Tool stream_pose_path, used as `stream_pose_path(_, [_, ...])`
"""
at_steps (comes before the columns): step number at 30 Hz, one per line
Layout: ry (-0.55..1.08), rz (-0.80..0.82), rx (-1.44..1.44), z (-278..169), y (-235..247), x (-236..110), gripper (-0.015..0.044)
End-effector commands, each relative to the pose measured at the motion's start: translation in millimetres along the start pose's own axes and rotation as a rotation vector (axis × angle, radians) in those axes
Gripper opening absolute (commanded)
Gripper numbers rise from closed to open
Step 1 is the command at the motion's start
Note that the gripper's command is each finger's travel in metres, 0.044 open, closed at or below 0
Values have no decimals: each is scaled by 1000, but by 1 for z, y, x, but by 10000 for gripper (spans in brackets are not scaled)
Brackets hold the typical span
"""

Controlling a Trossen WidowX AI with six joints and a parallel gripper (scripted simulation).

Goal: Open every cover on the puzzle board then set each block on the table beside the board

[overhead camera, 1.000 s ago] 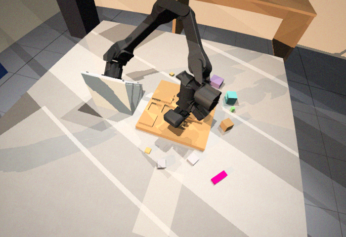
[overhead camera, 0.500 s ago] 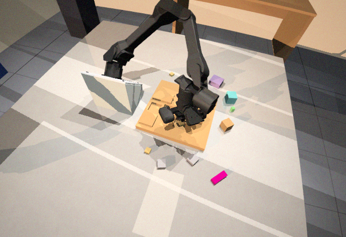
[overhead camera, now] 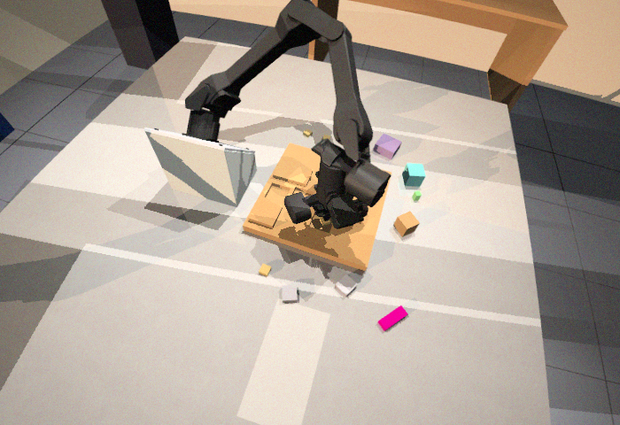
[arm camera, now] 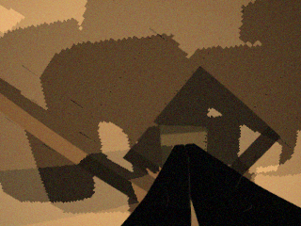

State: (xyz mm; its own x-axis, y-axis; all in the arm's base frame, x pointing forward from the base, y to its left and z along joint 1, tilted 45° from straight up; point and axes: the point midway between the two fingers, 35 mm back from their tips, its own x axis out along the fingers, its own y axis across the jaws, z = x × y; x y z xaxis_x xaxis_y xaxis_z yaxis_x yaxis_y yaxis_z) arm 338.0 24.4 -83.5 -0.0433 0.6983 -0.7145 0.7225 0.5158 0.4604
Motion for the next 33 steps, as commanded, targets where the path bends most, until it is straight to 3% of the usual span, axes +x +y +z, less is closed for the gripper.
stream_pose_path(1, [6,2,7,-1,-1,2,0])
stream_pose_path(33, [5,2,9,5,-13,5,0])
